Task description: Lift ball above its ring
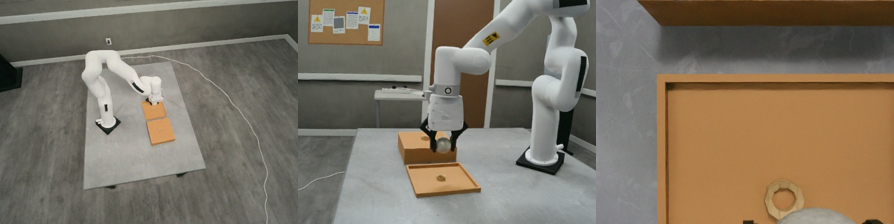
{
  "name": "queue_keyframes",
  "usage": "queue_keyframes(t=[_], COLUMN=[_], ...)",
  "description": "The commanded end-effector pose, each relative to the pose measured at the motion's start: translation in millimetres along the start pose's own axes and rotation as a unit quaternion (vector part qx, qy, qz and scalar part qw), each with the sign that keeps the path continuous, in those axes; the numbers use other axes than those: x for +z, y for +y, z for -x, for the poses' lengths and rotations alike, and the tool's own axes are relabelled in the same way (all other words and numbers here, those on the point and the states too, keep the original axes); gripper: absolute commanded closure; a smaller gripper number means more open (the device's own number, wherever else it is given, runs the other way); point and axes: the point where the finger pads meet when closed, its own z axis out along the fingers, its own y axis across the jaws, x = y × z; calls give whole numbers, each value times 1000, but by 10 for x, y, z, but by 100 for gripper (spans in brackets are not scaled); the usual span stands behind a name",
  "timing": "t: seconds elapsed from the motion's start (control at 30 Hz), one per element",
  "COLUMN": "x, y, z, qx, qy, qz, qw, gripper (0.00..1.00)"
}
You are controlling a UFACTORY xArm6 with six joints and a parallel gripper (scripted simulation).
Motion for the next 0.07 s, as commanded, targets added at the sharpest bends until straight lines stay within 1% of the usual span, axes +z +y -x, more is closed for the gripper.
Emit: queue_keyframes(t=[0.0, 0.03], x=[-16, -16], y=[-18, -18], z=[2, 2], qx=[0, 0], qy=[0, 0], qz=[-3, -3], qw=[1000, 1000], gripper=[100, 100])
